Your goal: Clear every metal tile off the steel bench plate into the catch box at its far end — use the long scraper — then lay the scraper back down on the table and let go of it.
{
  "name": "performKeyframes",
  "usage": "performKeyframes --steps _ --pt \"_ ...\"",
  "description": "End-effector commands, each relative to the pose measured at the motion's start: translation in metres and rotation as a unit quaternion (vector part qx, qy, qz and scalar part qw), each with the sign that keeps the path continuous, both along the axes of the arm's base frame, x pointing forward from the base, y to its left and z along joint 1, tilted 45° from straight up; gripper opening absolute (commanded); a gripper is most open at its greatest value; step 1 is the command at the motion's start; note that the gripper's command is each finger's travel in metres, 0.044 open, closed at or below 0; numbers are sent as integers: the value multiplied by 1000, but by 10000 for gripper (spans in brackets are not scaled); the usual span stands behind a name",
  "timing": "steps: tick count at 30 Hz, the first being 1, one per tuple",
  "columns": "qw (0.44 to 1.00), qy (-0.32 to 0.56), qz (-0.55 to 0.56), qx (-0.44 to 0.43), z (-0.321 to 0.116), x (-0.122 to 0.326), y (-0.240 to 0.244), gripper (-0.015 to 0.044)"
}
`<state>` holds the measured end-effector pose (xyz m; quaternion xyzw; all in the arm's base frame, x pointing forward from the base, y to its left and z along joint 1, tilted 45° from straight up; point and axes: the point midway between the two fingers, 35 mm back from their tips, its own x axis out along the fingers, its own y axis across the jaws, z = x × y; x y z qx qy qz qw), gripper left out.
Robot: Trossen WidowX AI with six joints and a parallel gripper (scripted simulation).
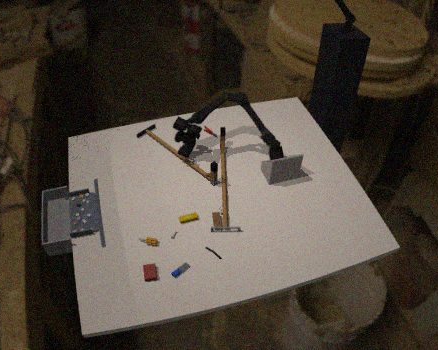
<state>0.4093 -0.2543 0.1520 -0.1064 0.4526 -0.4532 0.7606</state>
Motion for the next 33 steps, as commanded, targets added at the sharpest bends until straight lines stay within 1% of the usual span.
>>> performKeyframes --steps 1,33 --pt "1000 -2 -1 -1 0 4 2 0" --pt "1000 -3 -2 1 -8 34 10 0"
